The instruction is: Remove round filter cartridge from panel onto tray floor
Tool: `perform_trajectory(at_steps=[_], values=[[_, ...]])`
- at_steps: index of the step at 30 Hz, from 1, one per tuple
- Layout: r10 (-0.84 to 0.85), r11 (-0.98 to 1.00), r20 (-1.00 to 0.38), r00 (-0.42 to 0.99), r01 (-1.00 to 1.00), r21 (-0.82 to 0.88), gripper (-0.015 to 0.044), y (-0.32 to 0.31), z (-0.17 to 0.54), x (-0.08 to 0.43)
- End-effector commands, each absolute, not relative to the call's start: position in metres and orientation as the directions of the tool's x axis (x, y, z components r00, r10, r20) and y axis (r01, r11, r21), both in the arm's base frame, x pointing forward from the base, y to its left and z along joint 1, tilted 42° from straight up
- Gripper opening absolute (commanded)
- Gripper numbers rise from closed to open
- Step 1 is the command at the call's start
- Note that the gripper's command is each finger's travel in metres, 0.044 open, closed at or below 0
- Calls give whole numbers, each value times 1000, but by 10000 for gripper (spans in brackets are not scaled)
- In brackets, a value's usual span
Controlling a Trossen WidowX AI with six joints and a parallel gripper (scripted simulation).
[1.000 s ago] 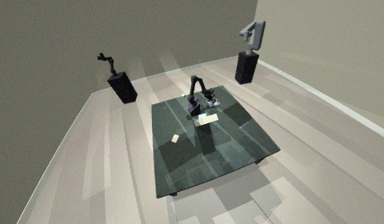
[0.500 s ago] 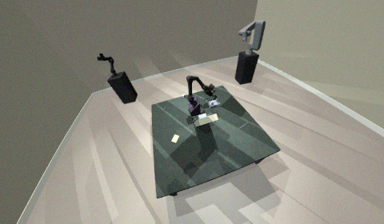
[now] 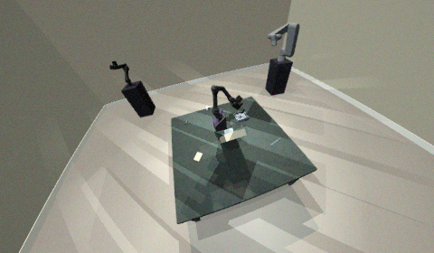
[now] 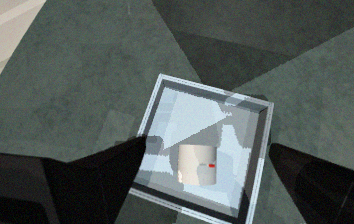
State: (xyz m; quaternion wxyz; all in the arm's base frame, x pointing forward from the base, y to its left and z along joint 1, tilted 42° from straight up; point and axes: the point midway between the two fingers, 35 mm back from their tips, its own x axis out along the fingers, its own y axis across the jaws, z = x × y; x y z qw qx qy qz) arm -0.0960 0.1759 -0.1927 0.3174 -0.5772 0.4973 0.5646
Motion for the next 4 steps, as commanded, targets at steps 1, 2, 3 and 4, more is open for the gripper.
perform_trajectory(at_steps=[1, 2, 3, 4], values=[[-217, -301, -967, -132, -934, 195, 440, 175, -193, -96], [-217, -301, -967, -132, -934, 195, 440, 175, -193, -96], [-217, -301, -967, -132, -934, 195, 440, 175, -193, -96], [-217, -301, -967, -132, -934, 195, 440, 175, -193, -96]])
